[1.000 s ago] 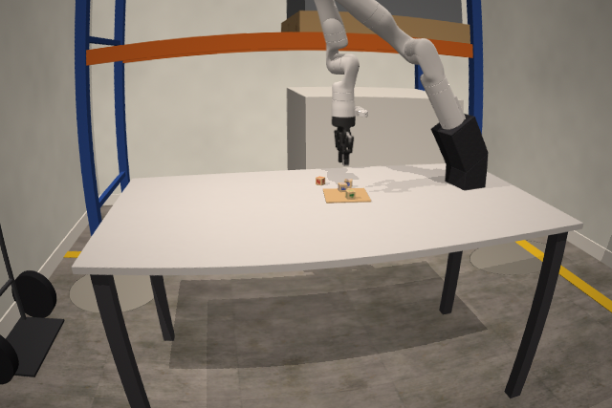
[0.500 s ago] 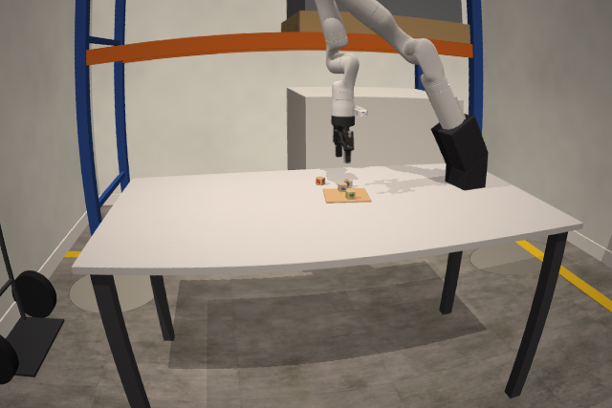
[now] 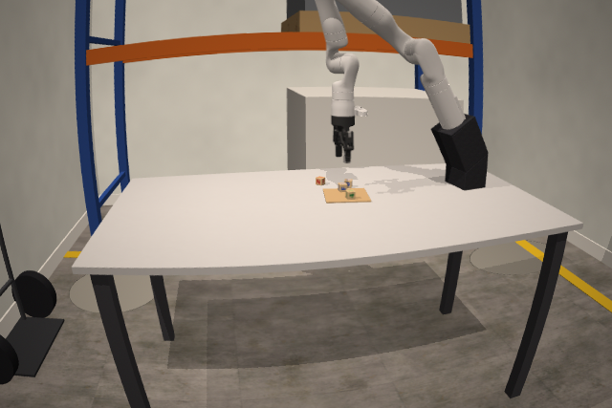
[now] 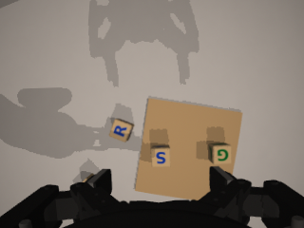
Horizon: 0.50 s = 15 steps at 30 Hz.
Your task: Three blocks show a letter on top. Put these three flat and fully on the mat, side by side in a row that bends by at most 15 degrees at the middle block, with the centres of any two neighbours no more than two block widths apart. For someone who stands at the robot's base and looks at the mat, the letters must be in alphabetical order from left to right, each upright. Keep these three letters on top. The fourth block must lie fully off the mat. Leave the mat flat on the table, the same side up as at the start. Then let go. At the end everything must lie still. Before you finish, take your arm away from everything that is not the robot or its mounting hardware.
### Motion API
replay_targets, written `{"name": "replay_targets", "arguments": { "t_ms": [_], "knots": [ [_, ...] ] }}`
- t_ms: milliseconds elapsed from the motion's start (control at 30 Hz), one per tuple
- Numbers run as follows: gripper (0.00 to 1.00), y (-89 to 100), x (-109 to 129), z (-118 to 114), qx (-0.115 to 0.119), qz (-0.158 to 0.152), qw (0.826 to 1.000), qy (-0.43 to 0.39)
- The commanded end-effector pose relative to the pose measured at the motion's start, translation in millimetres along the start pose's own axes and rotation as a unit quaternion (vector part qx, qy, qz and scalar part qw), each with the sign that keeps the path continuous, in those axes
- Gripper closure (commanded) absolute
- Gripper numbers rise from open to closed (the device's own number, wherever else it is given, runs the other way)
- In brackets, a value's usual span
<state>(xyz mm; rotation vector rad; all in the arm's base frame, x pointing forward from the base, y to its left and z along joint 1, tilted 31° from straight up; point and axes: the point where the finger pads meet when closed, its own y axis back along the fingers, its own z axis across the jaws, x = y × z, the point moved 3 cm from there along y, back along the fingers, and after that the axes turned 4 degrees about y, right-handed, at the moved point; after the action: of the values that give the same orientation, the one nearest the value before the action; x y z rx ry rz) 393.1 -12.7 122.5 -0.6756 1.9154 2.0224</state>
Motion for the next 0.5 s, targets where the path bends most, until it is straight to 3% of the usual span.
{"name": "replay_targets", "arguments": {
  "t_ms": [0,467],
  "knots": [
    [0.0,0.3,0,-1,0.001,0.0,1.0,-0.002],
    [0.0,0.2,1,-11,0.017,0.001,0.999,-0.032]
  ]
}}
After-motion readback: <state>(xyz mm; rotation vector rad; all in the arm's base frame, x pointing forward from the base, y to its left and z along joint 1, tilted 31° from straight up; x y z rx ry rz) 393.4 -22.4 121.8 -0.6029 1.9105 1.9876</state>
